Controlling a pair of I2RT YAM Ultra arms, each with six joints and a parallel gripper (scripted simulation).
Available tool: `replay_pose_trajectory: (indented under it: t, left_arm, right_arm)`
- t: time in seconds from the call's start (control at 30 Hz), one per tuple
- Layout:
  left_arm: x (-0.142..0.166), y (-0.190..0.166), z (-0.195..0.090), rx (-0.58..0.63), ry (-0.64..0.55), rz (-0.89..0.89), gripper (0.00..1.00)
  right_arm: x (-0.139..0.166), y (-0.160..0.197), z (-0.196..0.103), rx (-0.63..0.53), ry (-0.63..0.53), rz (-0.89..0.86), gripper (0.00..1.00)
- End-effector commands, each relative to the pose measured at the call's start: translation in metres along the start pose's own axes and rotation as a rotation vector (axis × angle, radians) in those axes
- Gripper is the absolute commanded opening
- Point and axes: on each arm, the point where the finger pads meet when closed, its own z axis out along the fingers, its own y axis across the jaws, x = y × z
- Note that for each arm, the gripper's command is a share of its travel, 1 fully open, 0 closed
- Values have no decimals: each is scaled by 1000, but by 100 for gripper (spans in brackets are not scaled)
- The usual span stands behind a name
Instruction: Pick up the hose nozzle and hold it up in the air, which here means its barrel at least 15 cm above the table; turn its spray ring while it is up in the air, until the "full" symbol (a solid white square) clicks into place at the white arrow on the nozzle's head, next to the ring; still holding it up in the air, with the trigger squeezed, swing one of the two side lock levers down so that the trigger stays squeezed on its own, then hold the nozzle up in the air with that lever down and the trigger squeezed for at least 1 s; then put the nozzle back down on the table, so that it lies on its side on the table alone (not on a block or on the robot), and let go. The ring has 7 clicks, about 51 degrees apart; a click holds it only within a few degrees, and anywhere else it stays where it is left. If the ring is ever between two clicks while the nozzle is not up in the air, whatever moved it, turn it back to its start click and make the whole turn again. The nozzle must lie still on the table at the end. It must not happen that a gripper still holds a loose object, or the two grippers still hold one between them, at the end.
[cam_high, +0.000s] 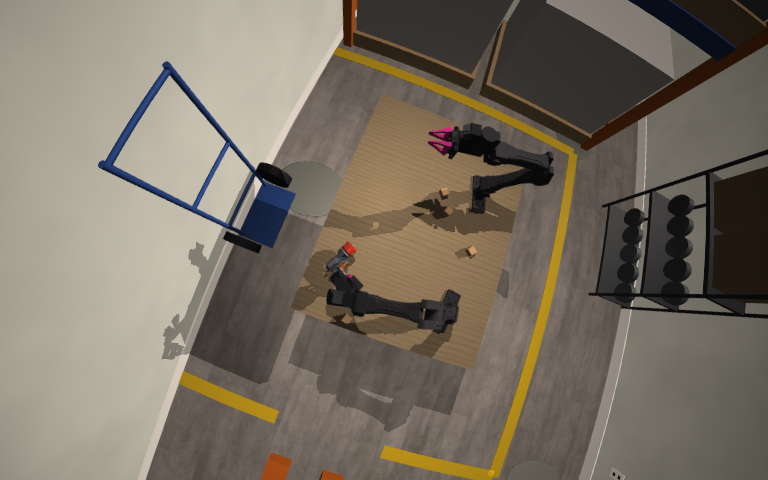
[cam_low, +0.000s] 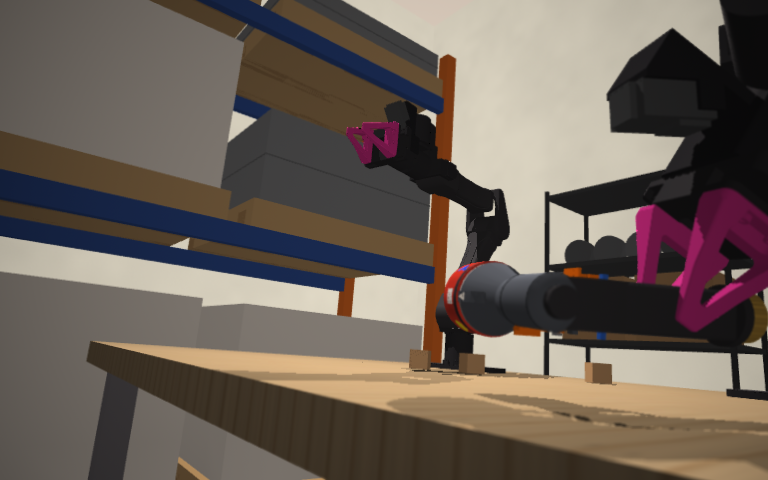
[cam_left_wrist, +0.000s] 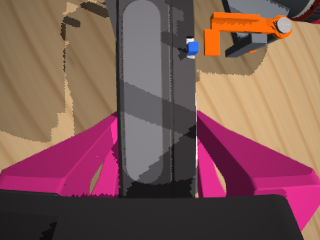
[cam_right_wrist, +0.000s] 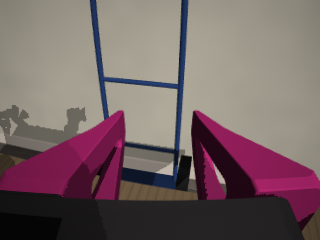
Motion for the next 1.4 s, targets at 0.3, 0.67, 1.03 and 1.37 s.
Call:
replay_pose_trajectory:
  t: [0.3, 0.67, 1.03, 1.37]
  left_arm:
    - [-42, -7, -28, -12, -117, 47, 35]
    - [-14, -13, -13, 23, -58, 6, 35]
    - [-11, -1, -5, 5, -78, 8, 35]
    - [2, -8, 25, 37, -45, 11, 35]
  right_arm:
    - [-34, -5, -5, 16, -82, -5, 37]
    - [-34, -5, -5, 16, -82, -5, 37]
    - [-34, -5, -5, 16, -82, -5, 37]
    - [-34, -5, -5, 16, -82, -5, 37]
